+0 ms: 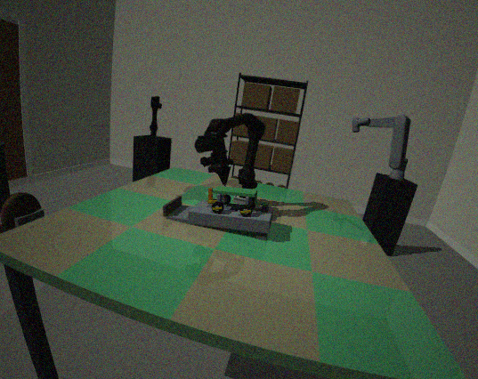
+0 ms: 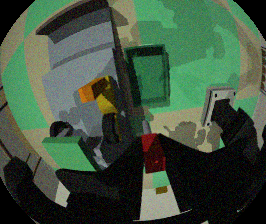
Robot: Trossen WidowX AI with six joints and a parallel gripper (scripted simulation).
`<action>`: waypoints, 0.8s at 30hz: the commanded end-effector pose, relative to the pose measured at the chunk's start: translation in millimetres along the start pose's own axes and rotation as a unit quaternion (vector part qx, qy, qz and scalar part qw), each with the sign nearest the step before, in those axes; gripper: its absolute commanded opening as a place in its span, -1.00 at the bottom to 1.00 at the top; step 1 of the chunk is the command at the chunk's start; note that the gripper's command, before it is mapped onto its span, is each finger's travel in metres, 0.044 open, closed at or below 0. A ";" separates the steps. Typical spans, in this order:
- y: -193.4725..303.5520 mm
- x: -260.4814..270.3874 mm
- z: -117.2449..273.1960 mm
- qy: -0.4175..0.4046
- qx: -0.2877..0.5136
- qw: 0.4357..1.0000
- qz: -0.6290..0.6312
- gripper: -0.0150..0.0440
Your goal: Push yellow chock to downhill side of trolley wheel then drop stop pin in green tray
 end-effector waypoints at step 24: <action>-12.7 -5.7 3.4 -0.012 -0.047 0.972 -0.228 -0.49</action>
Point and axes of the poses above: the point midway between the two fingers, 35 mm back from their tips, its own z axis back along the fingers, its own x axis across the jaws, y = z × x, the point moved 10 cm from there along z, back along the fingers, and after that the axes turned 10 degrees about z, right-handed, at the moved point
